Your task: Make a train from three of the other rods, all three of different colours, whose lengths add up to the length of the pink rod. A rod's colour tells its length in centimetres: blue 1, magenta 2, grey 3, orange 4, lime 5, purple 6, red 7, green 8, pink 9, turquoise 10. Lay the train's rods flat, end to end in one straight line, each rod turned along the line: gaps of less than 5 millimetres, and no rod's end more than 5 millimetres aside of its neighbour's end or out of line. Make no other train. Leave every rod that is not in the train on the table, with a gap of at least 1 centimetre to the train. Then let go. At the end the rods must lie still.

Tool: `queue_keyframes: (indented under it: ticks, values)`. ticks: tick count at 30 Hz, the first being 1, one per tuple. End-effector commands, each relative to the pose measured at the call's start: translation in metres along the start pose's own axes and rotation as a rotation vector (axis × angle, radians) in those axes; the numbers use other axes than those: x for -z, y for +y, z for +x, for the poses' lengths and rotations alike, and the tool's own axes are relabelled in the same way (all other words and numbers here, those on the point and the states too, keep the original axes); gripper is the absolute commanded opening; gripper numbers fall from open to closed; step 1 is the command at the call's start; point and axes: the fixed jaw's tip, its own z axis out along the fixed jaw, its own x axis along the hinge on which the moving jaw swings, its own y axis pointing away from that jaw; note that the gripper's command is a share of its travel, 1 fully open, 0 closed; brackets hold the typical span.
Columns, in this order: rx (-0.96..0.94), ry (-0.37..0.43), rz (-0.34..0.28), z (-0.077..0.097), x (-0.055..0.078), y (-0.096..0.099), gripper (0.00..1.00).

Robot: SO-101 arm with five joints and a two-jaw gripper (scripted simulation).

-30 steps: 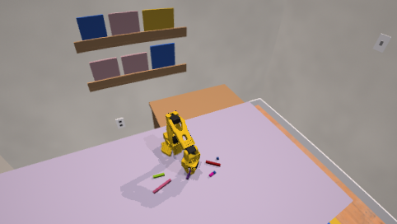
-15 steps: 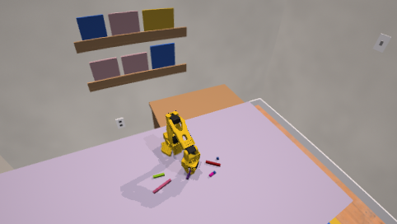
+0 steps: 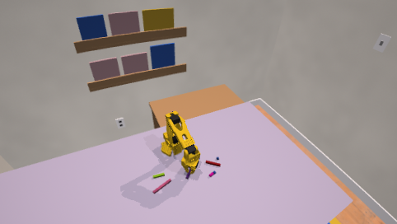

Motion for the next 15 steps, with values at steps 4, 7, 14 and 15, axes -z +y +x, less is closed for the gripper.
queue_keyframes:
  ticks: [4, 7, 14, 15]
  values:
    - [0.0, 0.056, 0.078, 0.009, 0.028, -0.013, 0.0]
    - [0.0, 0.056, 0.078, 0.009, 0.032, -0.013, 0.0]
    - [0.0, 0.056, 0.078, 0.008, 0.042, -0.013, 0.0]
    - [0.0, 0.056, 0.078, 0.008, 0.043, -0.013, 0.0]
